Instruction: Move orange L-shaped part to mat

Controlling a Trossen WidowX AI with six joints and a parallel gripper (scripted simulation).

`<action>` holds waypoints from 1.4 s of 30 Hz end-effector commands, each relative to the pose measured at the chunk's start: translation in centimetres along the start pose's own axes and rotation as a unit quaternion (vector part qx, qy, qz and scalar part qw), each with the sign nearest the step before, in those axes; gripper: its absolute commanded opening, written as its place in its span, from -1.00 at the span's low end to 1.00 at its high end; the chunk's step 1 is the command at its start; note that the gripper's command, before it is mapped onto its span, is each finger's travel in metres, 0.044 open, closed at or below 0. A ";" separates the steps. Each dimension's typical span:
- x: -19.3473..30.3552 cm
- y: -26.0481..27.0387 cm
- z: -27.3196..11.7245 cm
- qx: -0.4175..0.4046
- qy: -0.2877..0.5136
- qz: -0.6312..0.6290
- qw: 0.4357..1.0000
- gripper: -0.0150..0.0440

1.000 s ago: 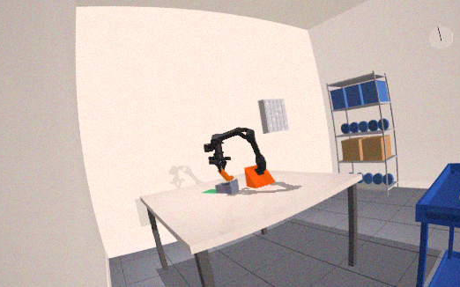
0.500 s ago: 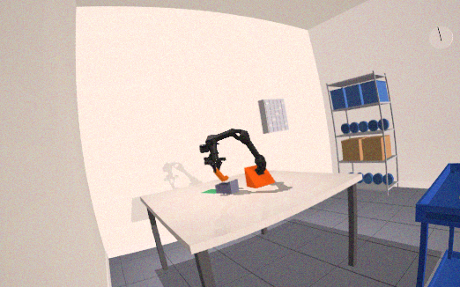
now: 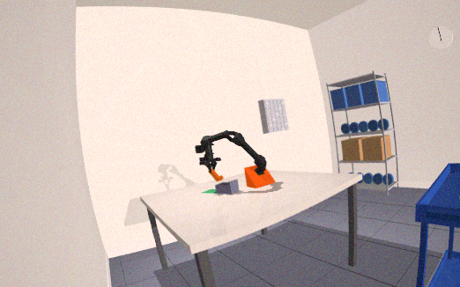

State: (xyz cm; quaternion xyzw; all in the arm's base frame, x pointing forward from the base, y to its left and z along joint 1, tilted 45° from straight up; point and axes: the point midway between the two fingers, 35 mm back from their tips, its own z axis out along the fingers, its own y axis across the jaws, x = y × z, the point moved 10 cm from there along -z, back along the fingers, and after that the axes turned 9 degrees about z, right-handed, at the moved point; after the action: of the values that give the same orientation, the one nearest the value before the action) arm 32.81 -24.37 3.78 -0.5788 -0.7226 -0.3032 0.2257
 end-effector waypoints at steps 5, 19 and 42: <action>-2.6 0.1 -0.1 0.000 -0.002 -0.001 1.000 -0.49; -5.8 0.1 -0.2 0.000 -0.003 -0.002 1.000 -0.49; -5.8 0.1 2.9 -0.001 -0.003 -0.002 1.000 -0.49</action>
State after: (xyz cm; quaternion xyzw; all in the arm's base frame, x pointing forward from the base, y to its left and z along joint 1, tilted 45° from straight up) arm 34.32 -26.70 -2.02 -0.5766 -0.7252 -0.3013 0.2254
